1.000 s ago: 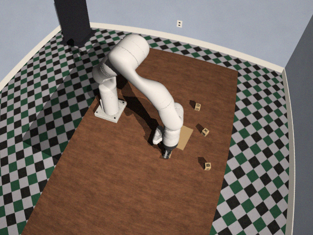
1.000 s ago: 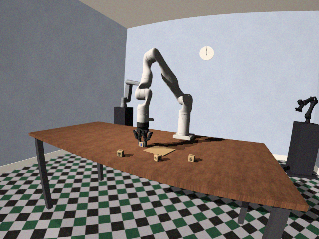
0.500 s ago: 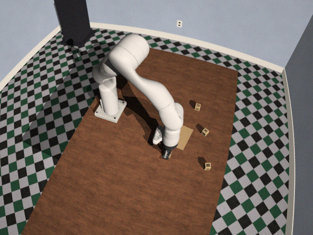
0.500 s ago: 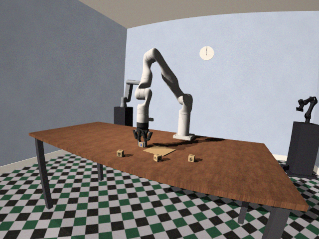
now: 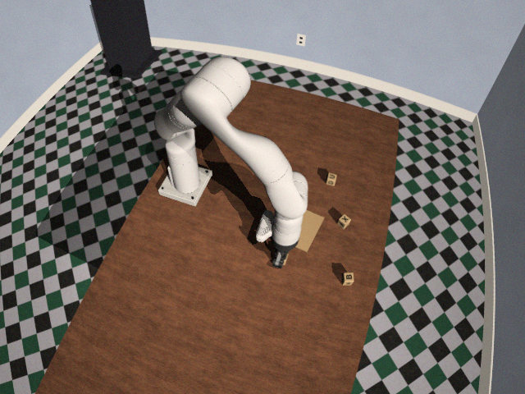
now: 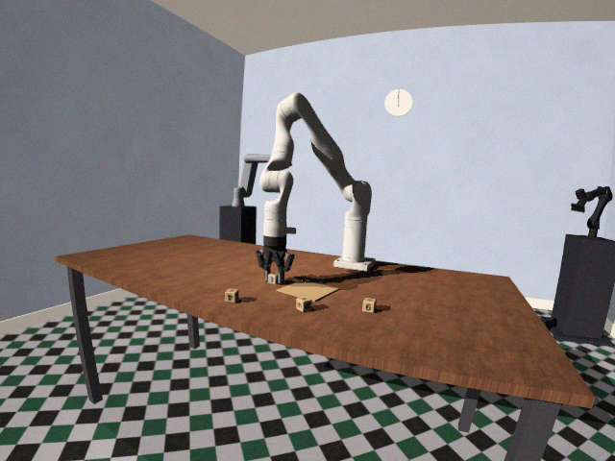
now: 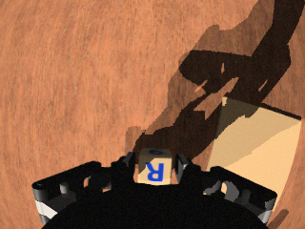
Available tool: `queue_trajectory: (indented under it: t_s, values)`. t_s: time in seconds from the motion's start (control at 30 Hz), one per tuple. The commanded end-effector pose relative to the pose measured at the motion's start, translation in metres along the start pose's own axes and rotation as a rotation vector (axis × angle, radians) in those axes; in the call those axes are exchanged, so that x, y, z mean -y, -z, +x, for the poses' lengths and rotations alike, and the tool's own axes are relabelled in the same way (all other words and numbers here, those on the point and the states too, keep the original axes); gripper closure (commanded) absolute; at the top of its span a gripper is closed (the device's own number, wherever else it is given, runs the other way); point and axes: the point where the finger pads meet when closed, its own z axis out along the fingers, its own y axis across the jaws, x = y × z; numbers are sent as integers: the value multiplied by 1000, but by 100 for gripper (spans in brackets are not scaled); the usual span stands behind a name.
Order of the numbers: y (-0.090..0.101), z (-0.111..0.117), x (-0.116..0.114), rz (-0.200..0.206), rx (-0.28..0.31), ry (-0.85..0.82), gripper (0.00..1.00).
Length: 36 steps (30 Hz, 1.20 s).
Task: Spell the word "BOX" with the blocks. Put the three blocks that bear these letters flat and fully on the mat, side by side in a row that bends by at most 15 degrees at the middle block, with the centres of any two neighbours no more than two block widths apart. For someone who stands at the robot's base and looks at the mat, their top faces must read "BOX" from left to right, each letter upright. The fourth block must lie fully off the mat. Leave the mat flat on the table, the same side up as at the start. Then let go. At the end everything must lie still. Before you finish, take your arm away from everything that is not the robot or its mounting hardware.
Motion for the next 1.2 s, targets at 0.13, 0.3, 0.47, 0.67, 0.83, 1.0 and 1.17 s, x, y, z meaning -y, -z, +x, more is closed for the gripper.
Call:
queue_trajectory:
  t_s: [0.13,0.3,0.47,0.67,0.83,1.0,1.17]
  values:
    - [2,-1,0,1,1,0,54]
    - [15,0,0,1,1,0,54]
    - [40,0,0,1,1,0,54]
    - [67,0,0,1,1,0,54]
    - [83,0,0,1,1,0,54]
    - [90,0,0,1,1,0,54]
    - [91,0,0,1,1,0,0]
